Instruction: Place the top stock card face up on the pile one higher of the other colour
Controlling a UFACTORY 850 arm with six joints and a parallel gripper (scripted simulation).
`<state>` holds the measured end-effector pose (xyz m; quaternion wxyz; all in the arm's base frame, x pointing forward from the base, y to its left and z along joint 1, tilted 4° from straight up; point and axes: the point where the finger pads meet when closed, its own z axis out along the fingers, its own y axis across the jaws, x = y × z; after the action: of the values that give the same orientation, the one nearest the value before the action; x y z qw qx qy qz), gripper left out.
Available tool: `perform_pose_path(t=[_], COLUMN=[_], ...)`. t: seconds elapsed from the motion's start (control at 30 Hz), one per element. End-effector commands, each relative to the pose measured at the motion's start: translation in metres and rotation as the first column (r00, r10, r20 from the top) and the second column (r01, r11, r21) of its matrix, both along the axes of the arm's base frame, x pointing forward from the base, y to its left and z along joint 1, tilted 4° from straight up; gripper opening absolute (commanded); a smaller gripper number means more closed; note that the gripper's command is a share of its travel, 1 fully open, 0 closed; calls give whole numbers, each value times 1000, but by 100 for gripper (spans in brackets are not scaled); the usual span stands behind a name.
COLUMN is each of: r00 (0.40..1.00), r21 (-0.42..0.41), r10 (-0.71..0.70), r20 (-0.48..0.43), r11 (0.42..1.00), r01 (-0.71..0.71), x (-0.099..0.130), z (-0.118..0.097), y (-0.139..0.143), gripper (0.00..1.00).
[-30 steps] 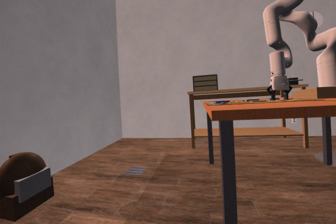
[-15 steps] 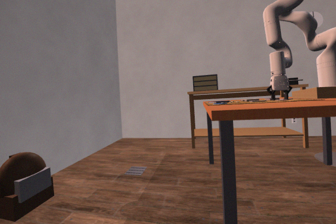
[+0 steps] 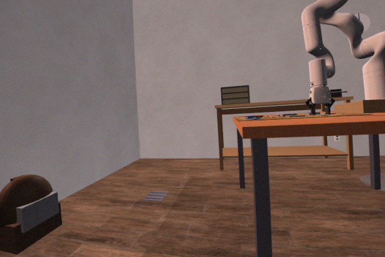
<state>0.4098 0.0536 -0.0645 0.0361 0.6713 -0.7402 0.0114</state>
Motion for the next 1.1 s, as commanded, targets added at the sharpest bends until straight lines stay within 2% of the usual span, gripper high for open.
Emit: perform_pose_path(t=[0.0, 0.17, 0.2, 1.07], r00=[1000, 1000, 1000, 1000], r21=[0, 0, 0, 0], r10=[0, 0, 0, 0], r20=[1, 1, 1, 1], r11=[1000, 1000, 1000, 1000], r01=[0, 0, 0, 0], x=[1, 1, 1, 1], z=[0, 0, 0, 0], y=[0, 0, 0, 0], gripper=[86, 86, 73, 73])
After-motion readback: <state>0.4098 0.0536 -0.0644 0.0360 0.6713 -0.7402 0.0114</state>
